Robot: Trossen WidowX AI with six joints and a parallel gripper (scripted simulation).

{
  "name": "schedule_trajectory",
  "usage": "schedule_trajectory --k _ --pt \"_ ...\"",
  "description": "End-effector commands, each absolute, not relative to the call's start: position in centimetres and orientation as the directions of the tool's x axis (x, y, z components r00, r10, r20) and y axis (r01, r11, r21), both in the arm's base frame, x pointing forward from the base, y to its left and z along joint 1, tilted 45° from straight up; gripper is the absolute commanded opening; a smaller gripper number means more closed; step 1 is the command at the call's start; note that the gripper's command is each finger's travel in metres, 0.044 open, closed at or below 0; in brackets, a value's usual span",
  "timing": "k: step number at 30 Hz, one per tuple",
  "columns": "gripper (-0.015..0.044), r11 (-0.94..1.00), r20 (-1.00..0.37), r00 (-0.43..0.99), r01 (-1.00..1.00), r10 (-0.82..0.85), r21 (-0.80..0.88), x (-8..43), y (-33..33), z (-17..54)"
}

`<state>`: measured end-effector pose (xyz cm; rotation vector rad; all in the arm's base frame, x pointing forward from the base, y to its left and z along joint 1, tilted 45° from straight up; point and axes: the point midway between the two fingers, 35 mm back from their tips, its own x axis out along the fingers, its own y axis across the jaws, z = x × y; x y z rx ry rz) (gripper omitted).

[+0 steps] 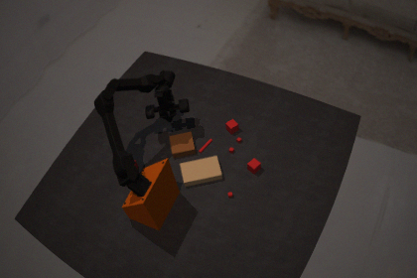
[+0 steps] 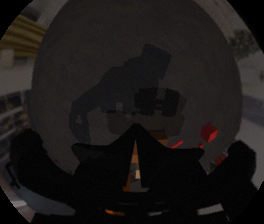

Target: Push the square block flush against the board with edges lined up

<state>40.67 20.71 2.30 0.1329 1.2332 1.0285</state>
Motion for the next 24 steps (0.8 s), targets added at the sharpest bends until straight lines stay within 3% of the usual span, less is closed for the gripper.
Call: schedule_trajectory --k 1,13,24 --pt "0.0 0.606 -0.71 -0.035 -0.491 0.704 0.625 40.0 20.5 2.2" --pt "0.0 0.704 -0.709 -0.039 -0.094 0.704 0.704 37.1 19.9 1.8" --pt "0.0 0.689 -0.709 -0.044 0.286 0.704 0.666 34.3 19.3 1.4"
